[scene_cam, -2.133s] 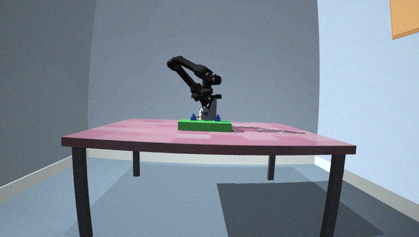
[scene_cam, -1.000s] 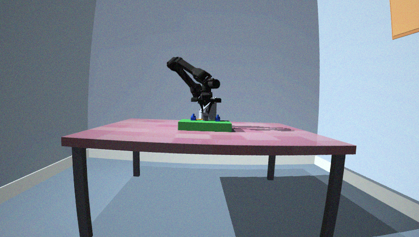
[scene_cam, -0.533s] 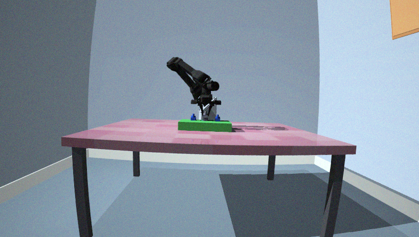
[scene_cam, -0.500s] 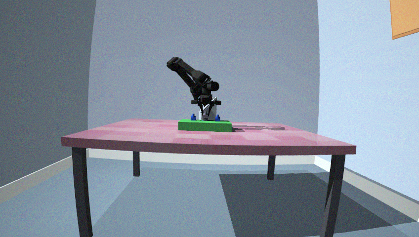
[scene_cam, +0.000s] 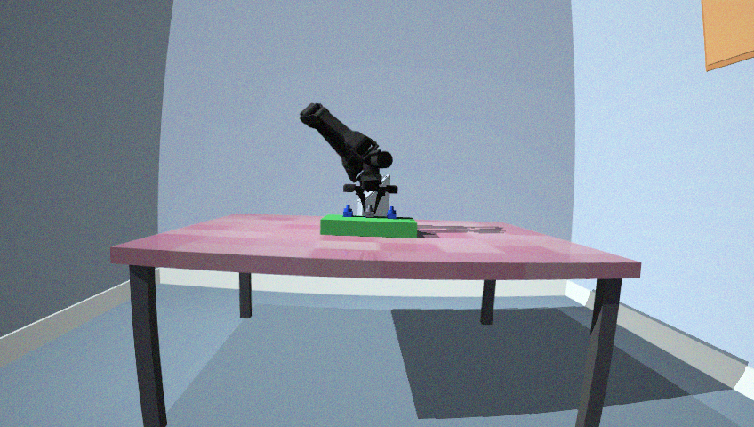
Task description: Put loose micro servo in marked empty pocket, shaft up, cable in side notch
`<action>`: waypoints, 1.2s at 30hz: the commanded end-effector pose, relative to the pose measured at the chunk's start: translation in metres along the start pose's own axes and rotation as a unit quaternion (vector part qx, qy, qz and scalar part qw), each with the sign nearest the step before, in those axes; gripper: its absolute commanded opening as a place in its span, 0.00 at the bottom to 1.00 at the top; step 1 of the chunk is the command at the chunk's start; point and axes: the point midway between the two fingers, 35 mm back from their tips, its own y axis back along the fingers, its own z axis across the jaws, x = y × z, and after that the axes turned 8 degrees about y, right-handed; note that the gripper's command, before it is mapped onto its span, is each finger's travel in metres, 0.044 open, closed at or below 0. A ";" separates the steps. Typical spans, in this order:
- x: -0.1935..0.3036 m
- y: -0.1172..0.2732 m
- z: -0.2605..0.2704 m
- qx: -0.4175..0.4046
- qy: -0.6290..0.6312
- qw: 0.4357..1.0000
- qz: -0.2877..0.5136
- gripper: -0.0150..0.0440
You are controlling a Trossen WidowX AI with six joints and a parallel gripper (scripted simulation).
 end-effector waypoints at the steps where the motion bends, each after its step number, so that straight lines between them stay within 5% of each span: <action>1: 0.000 -0.003 0.000 0.003 0.004 1.000 -0.001 0.25; 3: 0.000 -0.005 0.000 0.003 0.004 1.000 -0.001 0.25; 10: 0.000 -0.003 0.000 0.003 0.004 1.000 -0.001 0.57; 23: 0.005 0.032 0.002 0.002 0.004 1.000 -0.001 0.57; 32: -0.053 0.063 -0.003 0.003 0.006 1.000 -0.001 0.97; 36: -0.088 0.084 -0.009 0.002 0.004 1.000 -0.002 1.00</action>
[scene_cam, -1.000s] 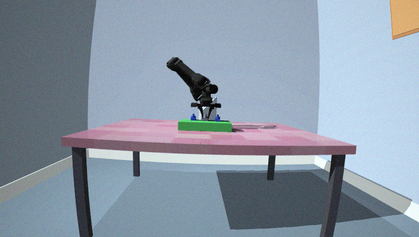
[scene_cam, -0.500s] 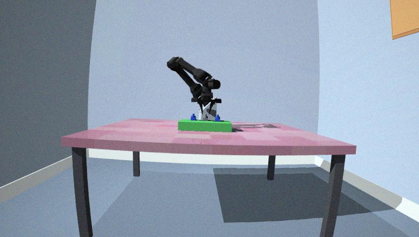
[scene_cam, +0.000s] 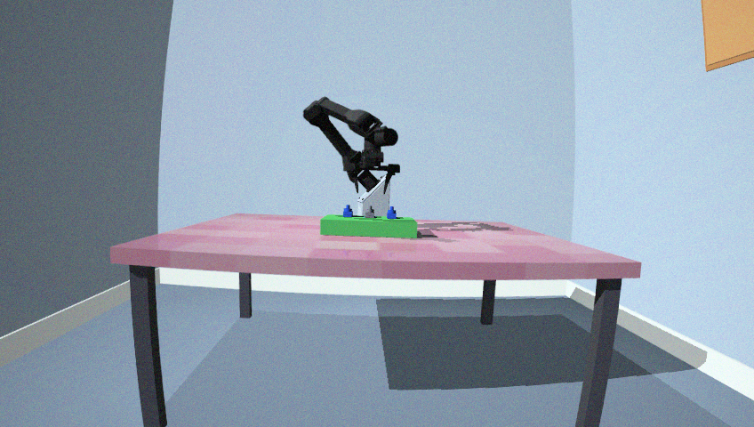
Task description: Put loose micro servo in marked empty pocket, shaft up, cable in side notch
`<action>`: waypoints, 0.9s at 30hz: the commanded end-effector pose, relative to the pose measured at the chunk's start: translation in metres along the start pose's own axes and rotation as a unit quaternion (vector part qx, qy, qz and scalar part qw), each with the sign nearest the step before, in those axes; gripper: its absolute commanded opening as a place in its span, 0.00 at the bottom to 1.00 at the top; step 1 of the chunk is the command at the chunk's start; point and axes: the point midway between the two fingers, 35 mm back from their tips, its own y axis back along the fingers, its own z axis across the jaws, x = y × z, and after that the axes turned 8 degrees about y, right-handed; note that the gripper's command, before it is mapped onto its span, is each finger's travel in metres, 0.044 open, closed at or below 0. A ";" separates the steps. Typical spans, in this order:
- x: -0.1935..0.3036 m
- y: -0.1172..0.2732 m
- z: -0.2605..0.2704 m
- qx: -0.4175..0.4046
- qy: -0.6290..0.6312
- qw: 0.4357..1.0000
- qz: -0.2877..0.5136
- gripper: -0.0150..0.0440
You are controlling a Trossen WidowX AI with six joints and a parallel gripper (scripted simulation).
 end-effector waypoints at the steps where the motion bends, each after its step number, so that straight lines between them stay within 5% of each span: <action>1: -0.031 0.018 -0.005 0.001 0.002 1.000 0.001 1.00; 13: -0.035 0.070 -0.010 -0.002 -0.007 1.000 -0.004 1.00; 27: -0.035 0.070 -0.010 -0.002 -0.007 1.000 -0.004 1.00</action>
